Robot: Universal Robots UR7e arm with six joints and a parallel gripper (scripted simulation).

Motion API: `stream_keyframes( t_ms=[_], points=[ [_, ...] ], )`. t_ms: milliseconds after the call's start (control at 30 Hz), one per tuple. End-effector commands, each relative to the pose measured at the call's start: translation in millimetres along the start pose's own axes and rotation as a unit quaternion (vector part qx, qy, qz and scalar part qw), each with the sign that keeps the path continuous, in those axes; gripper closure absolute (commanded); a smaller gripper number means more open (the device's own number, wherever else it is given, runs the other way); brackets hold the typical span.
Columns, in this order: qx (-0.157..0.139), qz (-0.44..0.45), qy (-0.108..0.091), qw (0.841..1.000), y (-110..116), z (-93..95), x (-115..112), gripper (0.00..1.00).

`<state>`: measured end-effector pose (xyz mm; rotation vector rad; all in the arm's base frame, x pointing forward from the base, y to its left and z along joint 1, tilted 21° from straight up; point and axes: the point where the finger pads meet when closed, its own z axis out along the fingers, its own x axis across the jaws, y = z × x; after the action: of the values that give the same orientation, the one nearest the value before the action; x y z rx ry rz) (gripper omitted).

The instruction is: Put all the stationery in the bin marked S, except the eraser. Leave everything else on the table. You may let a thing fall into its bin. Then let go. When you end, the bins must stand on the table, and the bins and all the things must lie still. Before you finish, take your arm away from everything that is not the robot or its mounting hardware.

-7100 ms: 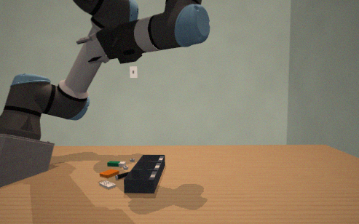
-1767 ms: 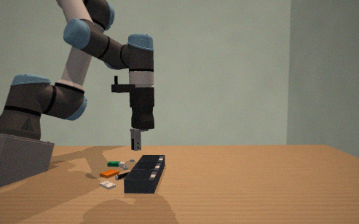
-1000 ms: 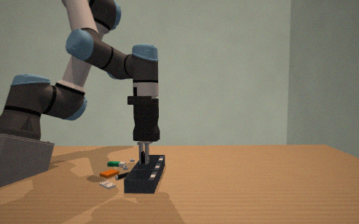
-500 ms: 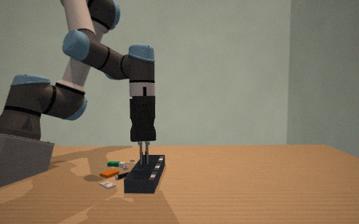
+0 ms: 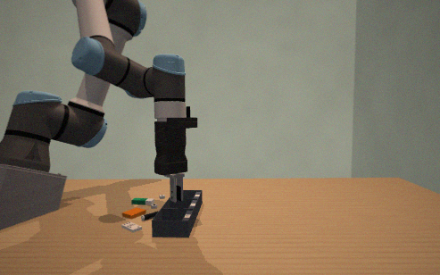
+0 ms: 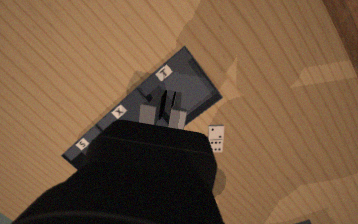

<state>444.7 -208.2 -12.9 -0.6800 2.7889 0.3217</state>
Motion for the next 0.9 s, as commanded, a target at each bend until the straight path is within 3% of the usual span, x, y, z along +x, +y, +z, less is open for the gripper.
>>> stream_keyframes(
  t_ms=[0,233,600,667,700,867],
  points=[
    [-0.001,-0.078,-0.003,0.997,-0.7,-0.5,0.0,0.69],
    [-0.001,-0.152,-0.004,0.988,-0.7,-0.5,0.0,0.69],
    [-0.006,-0.330,-0.013,0.944,-0.6,-0.5,0.0,0.69],
    [-0.004,-0.307,-0.010,0.952,-0.7,-0.5,0.0,0.69],
    [-0.006,-0.330,-0.013,0.944,-0.7,-0.5,0.0,0.69],
    [-0.006,-0.330,-0.013,0.944,-0.5,4.8,-0.1,0.69]
  ],
)
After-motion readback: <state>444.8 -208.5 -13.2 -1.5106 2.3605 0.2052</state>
